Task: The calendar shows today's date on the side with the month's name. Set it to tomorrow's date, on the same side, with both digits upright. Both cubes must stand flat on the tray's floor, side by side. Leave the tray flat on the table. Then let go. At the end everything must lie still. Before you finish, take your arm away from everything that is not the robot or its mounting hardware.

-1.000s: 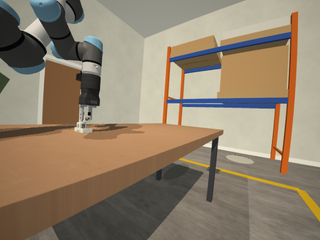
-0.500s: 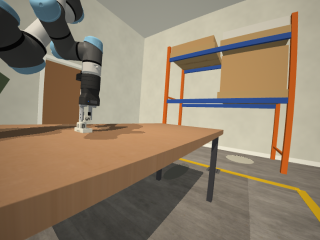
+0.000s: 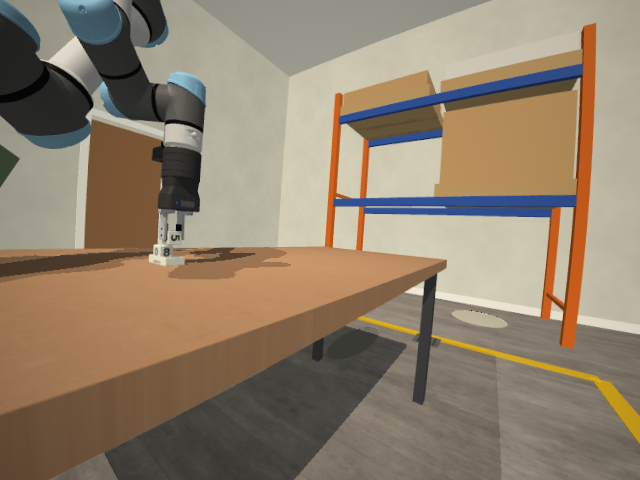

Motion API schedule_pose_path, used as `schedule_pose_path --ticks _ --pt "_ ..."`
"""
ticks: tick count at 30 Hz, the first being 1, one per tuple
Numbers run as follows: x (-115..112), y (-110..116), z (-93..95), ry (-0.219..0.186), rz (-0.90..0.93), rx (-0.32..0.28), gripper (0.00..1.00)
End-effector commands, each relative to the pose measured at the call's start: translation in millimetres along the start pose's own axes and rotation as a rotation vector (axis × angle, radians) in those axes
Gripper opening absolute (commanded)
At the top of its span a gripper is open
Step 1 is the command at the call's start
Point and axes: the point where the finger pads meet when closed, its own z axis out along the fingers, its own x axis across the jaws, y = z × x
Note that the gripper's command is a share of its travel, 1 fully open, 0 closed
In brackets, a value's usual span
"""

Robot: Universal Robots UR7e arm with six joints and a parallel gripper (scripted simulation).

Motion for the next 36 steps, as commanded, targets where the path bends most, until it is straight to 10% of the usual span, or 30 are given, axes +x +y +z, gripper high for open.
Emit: schedule_pose_path --ticks 1,36 --pt "-1.6 -2.5 2.8 -0.003 -0.001 0.004 0.57" --pt "-0.7 -1.6 24.2 -0.002 -0.002 0.002 0.57"
